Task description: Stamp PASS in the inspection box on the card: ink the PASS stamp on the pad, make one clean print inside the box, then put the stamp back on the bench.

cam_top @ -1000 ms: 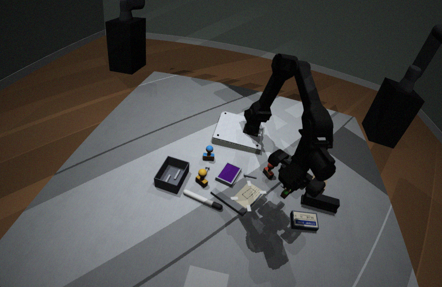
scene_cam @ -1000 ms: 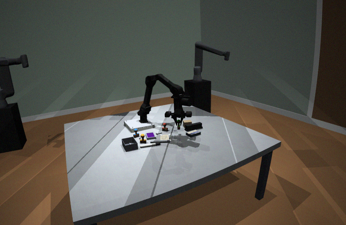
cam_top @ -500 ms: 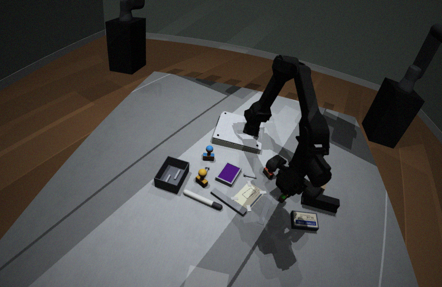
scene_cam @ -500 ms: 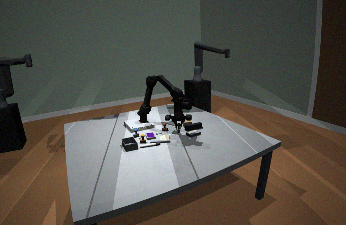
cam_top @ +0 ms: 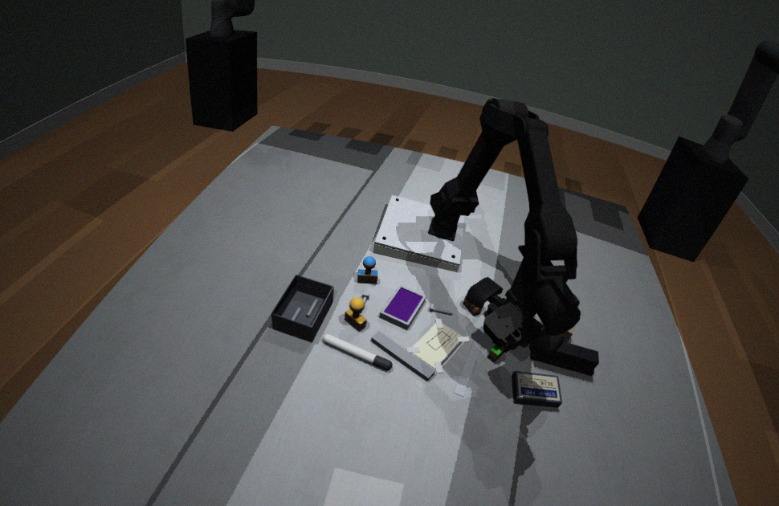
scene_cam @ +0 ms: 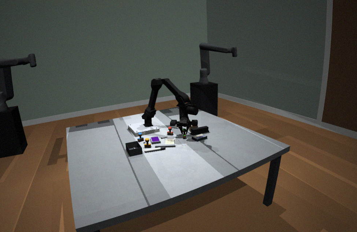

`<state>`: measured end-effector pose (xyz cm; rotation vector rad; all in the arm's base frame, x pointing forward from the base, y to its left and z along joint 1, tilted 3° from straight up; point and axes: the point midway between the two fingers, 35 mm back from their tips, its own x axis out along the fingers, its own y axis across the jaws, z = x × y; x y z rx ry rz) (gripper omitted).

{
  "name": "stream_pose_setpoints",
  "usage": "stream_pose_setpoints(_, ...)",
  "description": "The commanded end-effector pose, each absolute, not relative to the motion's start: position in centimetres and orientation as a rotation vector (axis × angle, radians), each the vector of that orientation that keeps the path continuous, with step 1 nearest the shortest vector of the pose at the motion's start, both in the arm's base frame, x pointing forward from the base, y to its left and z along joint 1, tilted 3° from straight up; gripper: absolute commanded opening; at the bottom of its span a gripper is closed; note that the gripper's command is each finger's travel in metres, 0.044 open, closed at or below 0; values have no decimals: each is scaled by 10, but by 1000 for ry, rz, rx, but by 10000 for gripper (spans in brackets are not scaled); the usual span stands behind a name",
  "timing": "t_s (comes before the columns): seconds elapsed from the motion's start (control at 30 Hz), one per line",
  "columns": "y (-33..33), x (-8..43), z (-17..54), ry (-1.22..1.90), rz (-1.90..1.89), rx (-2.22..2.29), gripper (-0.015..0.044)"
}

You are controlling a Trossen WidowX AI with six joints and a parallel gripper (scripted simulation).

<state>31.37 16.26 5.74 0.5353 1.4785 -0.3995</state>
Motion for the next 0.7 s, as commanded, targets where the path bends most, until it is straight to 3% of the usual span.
stream_pose_setpoints(0.0, 163, 314, 58, 1478, -399, 535, 210)
stream_pose_setpoints(0.07, 163, 314, 58, 1478, -399, 535, 261)
stream_pose_setpoints(0.2, 163, 315, 67, 1478, -400, 535, 261)
stream_pose_setpoints(0.47, 155, 308, 172, 1477, -405, 535, 261)
stream_pose_setpoints(0.67, 155, 307, 174, 1477, -405, 535, 261)
